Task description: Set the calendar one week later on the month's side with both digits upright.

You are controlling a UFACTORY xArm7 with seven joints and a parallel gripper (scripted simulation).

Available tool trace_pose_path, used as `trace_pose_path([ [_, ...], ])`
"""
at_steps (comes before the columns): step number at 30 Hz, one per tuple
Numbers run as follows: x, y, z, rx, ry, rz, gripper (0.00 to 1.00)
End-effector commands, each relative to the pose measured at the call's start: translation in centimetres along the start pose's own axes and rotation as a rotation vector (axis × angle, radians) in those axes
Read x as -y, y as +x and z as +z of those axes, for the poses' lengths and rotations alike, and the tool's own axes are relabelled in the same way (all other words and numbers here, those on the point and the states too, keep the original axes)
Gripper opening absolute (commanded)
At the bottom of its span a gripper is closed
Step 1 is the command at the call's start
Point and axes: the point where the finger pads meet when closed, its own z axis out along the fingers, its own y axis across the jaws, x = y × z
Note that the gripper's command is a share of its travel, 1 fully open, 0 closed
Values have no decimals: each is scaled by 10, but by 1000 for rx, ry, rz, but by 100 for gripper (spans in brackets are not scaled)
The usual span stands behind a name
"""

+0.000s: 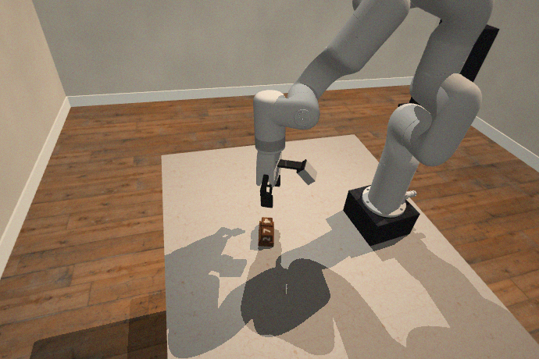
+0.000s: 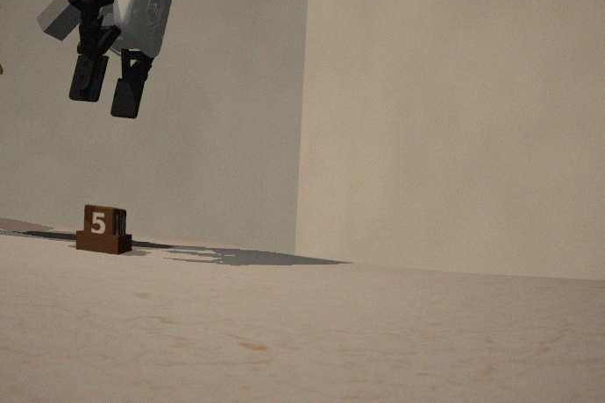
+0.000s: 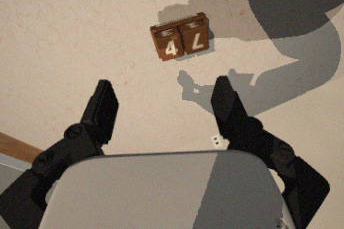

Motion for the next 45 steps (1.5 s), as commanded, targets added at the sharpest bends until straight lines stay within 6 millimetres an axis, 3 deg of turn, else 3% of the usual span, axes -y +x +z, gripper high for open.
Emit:
trace_pose_path([
  [1,-5,-1,-2,23,19,-38,100],
  [9,-5,-1,-2,23,19,-38,100],
  [11,-21,2,-4,67,56,-153,100],
  [45,-33,5,-6,98,79,-232,100],
])
